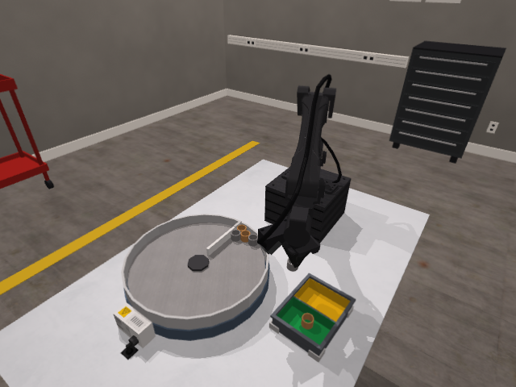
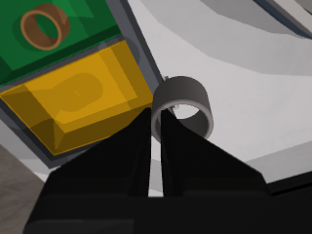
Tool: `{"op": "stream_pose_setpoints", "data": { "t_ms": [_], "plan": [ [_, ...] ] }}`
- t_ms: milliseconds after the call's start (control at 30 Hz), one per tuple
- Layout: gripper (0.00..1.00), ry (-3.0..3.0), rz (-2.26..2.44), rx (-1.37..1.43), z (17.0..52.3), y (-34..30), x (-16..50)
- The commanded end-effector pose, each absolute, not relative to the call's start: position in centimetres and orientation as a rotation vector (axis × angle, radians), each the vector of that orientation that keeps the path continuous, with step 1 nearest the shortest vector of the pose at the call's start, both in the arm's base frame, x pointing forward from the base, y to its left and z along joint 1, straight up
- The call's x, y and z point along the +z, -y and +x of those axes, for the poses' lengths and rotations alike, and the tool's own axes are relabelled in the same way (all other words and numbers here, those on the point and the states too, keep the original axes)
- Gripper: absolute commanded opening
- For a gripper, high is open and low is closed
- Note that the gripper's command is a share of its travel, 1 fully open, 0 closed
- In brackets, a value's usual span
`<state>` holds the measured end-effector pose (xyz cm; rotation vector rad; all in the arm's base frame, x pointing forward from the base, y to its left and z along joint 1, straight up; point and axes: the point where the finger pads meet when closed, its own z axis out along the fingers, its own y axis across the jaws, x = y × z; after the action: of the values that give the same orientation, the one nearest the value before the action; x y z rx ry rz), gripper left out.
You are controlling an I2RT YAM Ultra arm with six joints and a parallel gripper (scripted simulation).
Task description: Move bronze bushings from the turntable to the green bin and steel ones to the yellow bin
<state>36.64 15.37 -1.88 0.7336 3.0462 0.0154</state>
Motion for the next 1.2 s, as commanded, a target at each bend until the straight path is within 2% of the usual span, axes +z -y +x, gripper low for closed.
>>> {"op": "stream_pose_setpoints", "data": {
  "t_ms": [0,300,1167],
  "plan": [
    [0.0,-3.043,0.728,0.001,37.3,-18.4,-1.2],
    [0.0,-3.061,0.641,0.002,37.6,-23.3,-1.2],
    [0.0,-3.053,0.623,0.021,38.1,-24.7,-0.7]
  ]
}}
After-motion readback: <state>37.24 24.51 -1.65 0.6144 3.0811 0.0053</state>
